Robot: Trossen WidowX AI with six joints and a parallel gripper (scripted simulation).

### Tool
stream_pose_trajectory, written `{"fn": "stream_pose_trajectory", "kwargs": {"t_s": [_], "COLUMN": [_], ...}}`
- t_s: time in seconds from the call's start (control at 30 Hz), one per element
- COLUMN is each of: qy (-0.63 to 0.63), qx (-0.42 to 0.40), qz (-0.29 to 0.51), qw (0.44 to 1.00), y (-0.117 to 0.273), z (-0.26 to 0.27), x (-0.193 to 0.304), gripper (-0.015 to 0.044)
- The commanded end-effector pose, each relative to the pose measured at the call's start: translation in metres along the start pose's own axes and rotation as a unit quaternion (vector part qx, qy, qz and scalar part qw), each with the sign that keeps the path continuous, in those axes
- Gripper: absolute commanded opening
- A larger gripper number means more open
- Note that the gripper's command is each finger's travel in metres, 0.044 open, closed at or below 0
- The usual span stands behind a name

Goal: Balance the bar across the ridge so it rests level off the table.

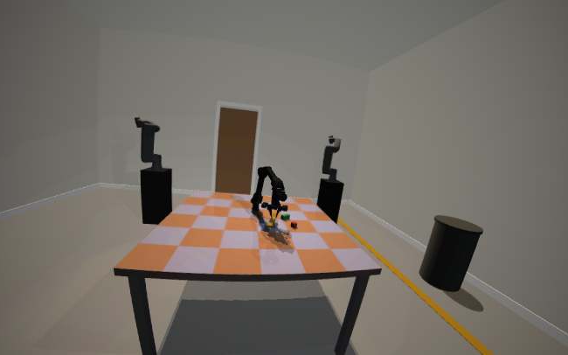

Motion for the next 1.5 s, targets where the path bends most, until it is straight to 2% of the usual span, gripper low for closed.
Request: {"fn": "stream_pose_trajectory", "kwargs": {"t_s": [0.0,1.47], "qy": [-0.002,-0.002], "qx": [-0.001,-0.001], "qz": [0.0,0.0], "qw": [1.0,1.0], "y": [-0.0008,-0.0045], "z": [0.0005,0.0006], "x": [-0.0001,-0.0003], "gripper": [0.0,0.0]}}
Point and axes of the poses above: the point midway between the two fingers, 35 mm back from their tips, its own y axis back along the fingers, its own z axis across the jaws, x = y × z, the point moved 2 cm from there along y, back along the fingers, and after that the axes turned 13 degrees about -y, right-handed, at the moved point
